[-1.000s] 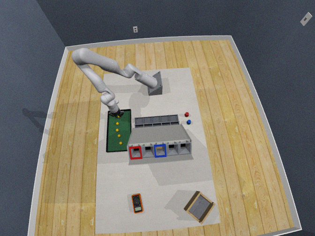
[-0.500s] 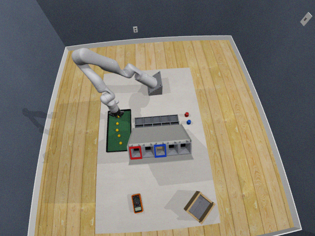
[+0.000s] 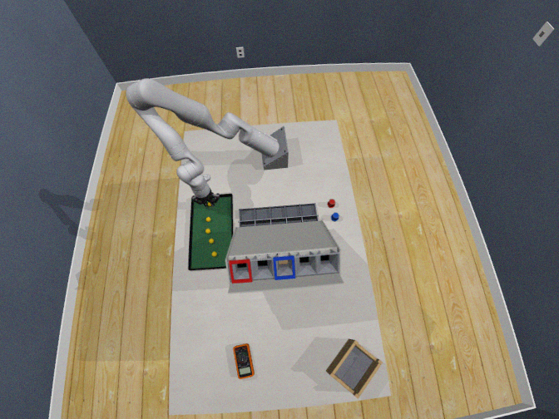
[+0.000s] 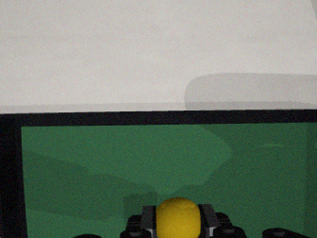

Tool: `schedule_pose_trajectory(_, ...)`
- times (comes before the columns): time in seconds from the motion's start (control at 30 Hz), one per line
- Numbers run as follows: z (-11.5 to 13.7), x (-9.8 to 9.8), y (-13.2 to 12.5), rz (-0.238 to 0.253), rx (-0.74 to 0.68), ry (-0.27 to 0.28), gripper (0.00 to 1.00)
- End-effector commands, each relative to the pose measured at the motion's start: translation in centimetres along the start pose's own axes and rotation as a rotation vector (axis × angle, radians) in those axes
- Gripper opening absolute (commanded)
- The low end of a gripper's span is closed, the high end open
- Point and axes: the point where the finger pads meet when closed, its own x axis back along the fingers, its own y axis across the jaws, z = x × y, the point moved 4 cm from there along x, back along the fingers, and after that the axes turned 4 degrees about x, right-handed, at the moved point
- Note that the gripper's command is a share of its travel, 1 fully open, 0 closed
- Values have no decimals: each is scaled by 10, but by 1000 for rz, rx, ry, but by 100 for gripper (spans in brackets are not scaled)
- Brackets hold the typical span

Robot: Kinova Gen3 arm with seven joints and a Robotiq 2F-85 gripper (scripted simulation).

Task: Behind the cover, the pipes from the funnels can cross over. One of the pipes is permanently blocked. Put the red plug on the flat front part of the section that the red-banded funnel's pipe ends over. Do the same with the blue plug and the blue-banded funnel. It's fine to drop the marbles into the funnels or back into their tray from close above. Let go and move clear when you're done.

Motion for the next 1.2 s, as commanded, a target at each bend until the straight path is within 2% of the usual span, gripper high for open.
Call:
schedule_pose_trajectory(0.0,-4,70,0,-9,11,-20,0)
schedule_pose_trajectory(0.23,-6,116,0,-9,11,-20,0)
schedule_pose_trajectory(0.37,-6,116,0,-9,11,-20,0)
schedule_pose_trajectory(0.4,-7,115,0,2,4,20,0)
schedule_pose_trajectory(0.93,-7,115,0,2,4,20,0)
schedule_pose_trajectory(0.97,-74,136,-6,4,-2,17,0)
schedule_pose_trajectory(1.07,-89,142,-7,4,-2,17,0)
schedule_pose_trajectory(1.17,-130,155,-11,4,-2,17,0)
